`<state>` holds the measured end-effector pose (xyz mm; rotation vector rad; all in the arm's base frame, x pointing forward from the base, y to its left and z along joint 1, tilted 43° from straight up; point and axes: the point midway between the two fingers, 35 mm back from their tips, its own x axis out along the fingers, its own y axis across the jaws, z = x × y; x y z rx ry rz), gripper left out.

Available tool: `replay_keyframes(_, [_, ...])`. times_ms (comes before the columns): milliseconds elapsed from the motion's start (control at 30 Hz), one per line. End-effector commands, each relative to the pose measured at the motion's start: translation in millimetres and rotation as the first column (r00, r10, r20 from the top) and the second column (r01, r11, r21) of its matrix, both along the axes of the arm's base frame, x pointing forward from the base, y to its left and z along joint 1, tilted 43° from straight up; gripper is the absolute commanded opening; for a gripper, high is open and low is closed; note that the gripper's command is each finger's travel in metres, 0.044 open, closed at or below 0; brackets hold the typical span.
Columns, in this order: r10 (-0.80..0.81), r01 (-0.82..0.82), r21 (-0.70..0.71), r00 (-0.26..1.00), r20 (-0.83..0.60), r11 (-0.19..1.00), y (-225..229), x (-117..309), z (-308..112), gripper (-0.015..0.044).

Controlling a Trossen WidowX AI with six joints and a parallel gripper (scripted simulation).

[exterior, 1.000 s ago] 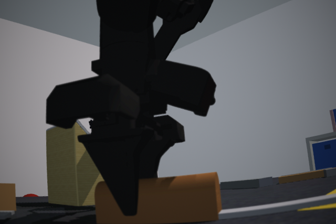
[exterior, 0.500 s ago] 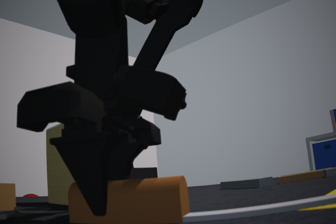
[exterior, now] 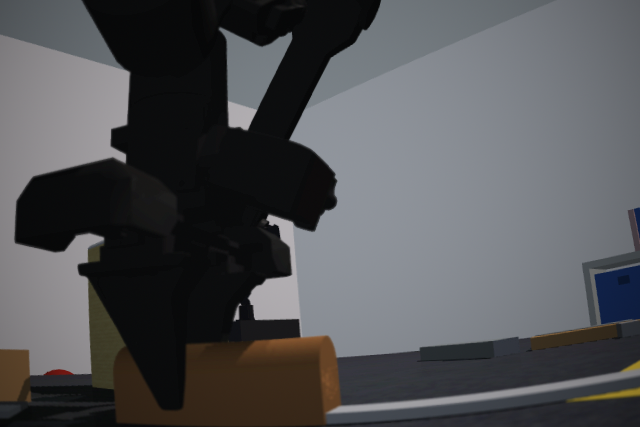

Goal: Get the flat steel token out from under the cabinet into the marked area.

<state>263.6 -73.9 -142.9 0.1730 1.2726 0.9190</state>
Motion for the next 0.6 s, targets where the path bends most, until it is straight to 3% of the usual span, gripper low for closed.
replay_keyframes(0, [-0.004, 0.004, 0.001, 1.0, -0.005, 1.0, -3.8, -7.5, -1.9, 0.0])
replay_keyframes(567, [-0.003, 0.003, -0.001, 1.0, -0.007, 1.0, -13.9, -28.3, -9.3, 0.0])
